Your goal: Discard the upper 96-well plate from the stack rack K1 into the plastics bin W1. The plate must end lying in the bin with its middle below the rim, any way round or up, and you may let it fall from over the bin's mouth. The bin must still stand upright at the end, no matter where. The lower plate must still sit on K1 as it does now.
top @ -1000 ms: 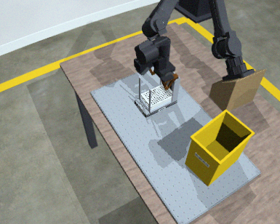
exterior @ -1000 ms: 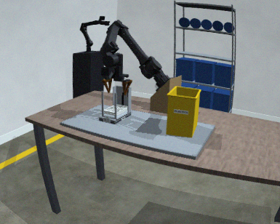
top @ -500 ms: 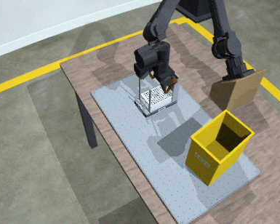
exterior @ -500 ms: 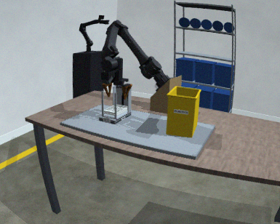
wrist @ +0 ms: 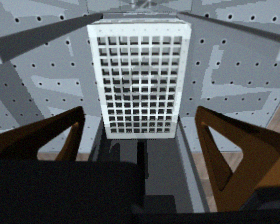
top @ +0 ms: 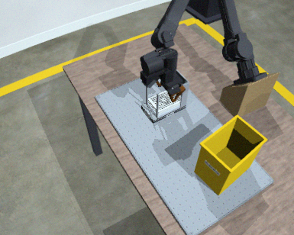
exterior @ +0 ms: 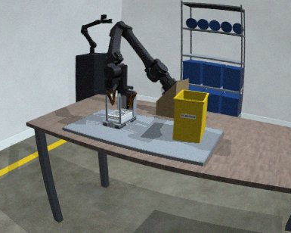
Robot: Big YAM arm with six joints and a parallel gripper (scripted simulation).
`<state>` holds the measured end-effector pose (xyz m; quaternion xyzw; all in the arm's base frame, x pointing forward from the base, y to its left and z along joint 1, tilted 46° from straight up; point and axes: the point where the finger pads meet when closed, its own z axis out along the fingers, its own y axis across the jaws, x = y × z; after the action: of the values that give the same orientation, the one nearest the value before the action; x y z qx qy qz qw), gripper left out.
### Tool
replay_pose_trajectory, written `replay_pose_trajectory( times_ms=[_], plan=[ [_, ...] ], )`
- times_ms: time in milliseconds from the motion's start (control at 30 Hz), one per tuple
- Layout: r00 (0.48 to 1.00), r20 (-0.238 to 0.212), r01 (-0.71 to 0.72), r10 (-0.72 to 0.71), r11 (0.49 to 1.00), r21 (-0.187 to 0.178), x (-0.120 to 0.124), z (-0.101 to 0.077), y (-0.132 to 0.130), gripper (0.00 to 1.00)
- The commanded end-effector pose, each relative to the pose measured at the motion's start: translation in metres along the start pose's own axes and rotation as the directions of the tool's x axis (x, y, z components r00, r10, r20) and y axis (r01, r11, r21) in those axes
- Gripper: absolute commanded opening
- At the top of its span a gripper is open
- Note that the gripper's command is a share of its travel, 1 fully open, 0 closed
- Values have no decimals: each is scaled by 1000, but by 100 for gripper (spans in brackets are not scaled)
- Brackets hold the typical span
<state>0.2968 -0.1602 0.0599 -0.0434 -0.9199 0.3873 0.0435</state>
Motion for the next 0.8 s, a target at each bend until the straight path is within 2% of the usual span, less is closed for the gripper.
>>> replay_pose_trajectory(
  times_ms=[0,67,100,200,533,667,767],
  plan=[
    [1000,-2,10,-10,1000,3,-3,8,-1,100],
    [1000,-2,10,-10,1000,3,-3,8,-1,100],
    [1000,22,-15,15,1000,3,-18,3,-9,100],
    [1000,-3,11,-11,1000,2,-2,15,-1,100],
    [1000,-3,11,-11,1000,2,-2,32,-1,100],
    [1000,11,-4,4,1000,4,-11,31,-6,100],
    [1000,-4,11,-11,1000,2,-1,40,-1,100]
  ],
)
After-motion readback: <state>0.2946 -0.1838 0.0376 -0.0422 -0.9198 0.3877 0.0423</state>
